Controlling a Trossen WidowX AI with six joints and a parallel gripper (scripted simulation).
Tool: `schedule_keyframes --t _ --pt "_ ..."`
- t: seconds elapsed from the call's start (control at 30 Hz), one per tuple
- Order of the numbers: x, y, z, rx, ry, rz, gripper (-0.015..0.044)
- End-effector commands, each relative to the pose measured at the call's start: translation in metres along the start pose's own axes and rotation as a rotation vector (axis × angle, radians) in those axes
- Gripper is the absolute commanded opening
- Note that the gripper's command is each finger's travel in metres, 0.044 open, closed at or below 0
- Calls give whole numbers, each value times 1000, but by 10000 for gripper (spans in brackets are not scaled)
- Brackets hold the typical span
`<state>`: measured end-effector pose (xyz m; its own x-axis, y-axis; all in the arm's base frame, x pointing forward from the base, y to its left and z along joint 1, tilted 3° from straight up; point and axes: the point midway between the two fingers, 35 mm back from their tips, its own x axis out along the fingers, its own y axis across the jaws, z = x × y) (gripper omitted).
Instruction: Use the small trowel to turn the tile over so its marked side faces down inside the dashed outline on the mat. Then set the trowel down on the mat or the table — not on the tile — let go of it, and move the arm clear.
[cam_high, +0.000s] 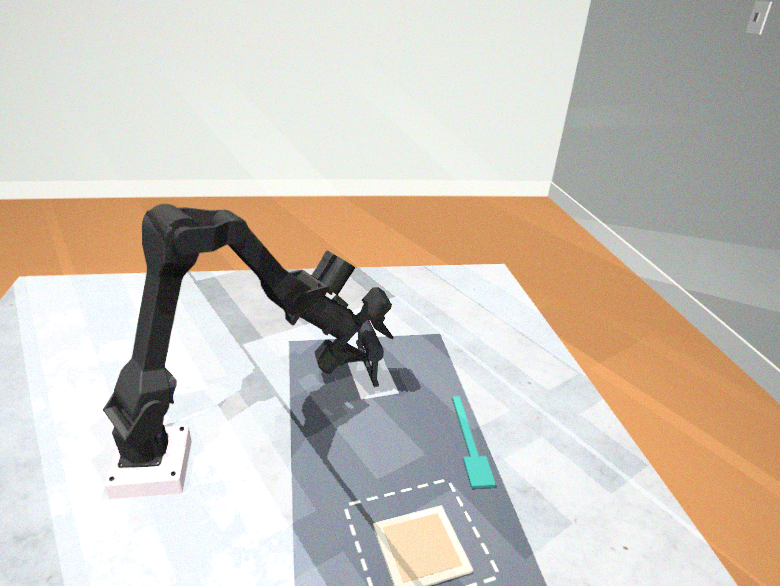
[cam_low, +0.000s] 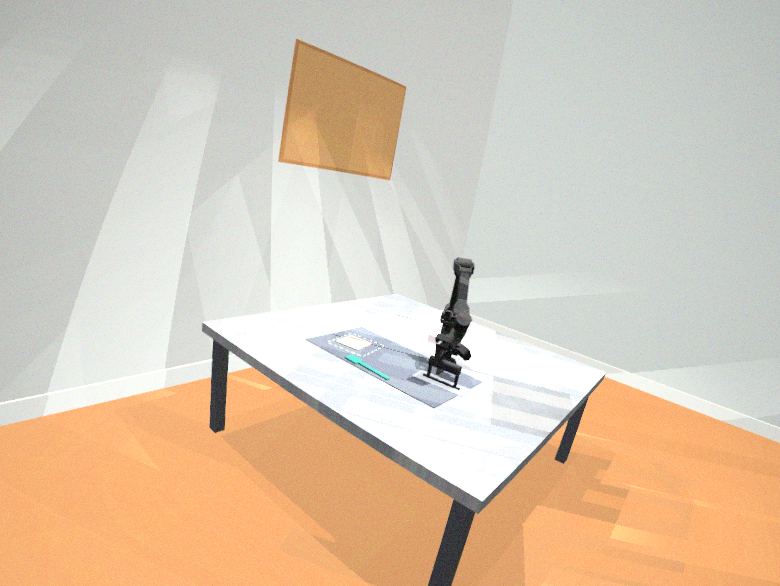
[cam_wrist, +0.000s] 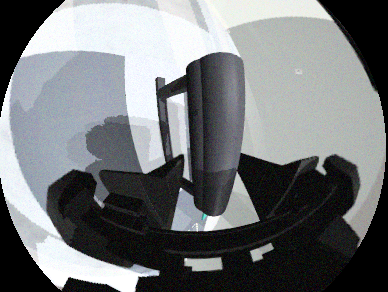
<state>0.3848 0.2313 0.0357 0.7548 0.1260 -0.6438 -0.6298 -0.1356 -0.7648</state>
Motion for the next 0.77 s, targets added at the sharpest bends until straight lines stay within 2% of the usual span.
schedule_keyframes --t 0.0,0.1,0.43,0.57,0.73 --pt "0 0 0 2 2 -3 300" --pt "-4 -1 0 2 2 -2 300" --pt "-56 0 1 0 0 4 300" --pt "-61 -1 0 0 -1 4 300" --pt "-116 -25 -10 0 -5 2 300"
